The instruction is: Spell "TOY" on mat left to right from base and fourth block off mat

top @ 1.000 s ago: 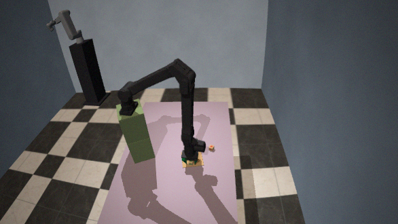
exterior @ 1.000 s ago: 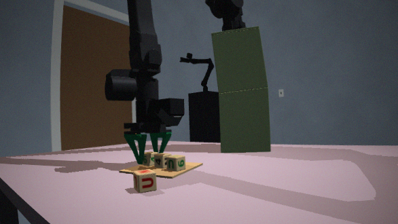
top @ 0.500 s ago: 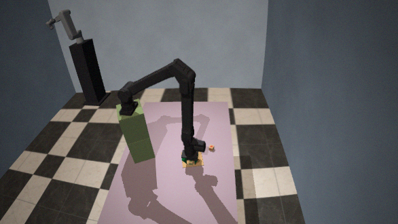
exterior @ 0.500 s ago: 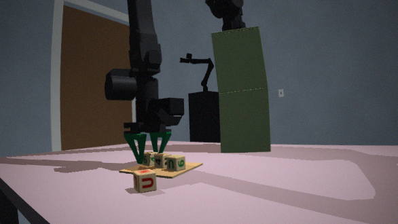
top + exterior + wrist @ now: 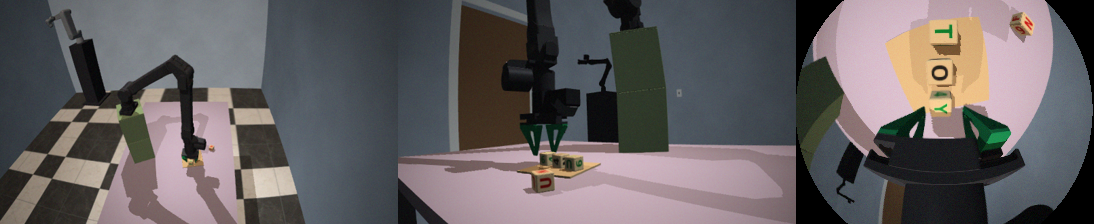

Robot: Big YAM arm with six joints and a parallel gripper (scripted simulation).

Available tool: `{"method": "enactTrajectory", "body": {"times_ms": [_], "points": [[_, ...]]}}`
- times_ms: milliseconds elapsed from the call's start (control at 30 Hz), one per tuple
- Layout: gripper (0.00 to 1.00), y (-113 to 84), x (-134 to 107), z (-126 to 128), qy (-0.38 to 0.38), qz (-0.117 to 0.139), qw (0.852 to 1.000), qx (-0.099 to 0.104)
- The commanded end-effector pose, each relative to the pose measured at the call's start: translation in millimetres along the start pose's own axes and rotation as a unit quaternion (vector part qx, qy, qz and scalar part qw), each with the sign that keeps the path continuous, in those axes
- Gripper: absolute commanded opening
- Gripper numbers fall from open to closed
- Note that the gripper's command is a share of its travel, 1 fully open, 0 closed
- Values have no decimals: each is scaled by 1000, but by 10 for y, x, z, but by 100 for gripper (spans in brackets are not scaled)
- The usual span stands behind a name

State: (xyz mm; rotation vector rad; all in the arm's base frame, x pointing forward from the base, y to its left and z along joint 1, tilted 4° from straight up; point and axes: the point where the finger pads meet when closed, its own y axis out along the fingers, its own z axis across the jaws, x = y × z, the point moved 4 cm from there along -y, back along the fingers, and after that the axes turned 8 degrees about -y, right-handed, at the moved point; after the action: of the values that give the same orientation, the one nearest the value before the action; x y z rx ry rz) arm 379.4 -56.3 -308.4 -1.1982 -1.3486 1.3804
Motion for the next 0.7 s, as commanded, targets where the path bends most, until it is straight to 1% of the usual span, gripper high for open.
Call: {"method": "enactTrajectory", "body": {"times_ms": [0,33,300,400,500,567,667], "points": [[58,-17,32,90,2,-6,1000,12],[58,-117,-6,-21,3,-2,1000,-1],[58,-232,18,-31,2,-2,1000,-1],[58,-194,58,55,0,-5,1000,9],[58,-222,51,31,0,-4,1000,6],[58,-291,31,-36,0,-2,1000,-2],[58,-305,31,-51,0,-1,1000,-3]]}}
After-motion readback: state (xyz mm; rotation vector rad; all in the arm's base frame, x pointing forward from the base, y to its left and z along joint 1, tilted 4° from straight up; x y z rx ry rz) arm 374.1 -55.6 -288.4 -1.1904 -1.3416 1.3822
